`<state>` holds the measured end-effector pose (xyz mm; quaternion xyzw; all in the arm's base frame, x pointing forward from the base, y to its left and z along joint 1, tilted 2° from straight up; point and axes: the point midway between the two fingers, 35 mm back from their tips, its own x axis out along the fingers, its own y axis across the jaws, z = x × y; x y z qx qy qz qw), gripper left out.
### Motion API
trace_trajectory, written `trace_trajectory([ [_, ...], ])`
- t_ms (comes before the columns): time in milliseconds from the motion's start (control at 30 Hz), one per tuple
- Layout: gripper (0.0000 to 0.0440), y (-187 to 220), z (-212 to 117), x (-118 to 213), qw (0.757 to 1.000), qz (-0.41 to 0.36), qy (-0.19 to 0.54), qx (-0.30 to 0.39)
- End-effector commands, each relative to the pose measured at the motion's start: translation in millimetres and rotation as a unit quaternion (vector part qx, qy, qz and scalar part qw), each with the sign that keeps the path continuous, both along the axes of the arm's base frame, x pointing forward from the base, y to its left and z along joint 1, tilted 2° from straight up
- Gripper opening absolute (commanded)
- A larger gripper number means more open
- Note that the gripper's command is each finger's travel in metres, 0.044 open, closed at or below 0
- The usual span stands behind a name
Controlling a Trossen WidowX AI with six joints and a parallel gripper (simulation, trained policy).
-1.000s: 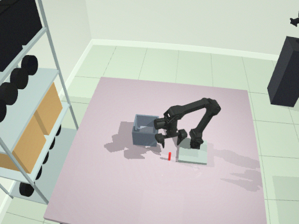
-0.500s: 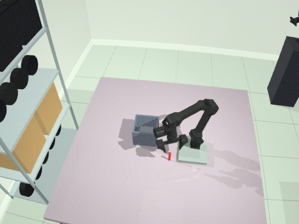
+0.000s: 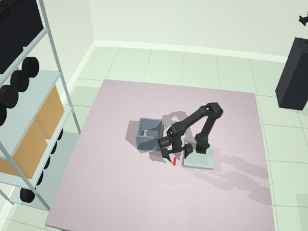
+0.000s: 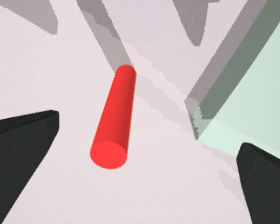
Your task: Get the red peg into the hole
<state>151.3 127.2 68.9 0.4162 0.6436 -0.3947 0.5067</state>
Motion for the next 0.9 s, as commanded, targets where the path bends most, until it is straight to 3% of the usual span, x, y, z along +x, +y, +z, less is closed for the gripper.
trace_trajectory([
  [0, 0.0432, -1, -9, -1, 1.0, -0.007, 0.001, -0.007],
  [133, 0.0365, 0, -18, 1, 1.0, -0.008, -0.003, -0.007],
  [600, 0.0013, 11, -25, 16, 1.0, 0.013, -0.019, 0.005],
  [867, 0.0, 23, 0, 28, 0.997, 0.004, -0.051, 0.053],
])
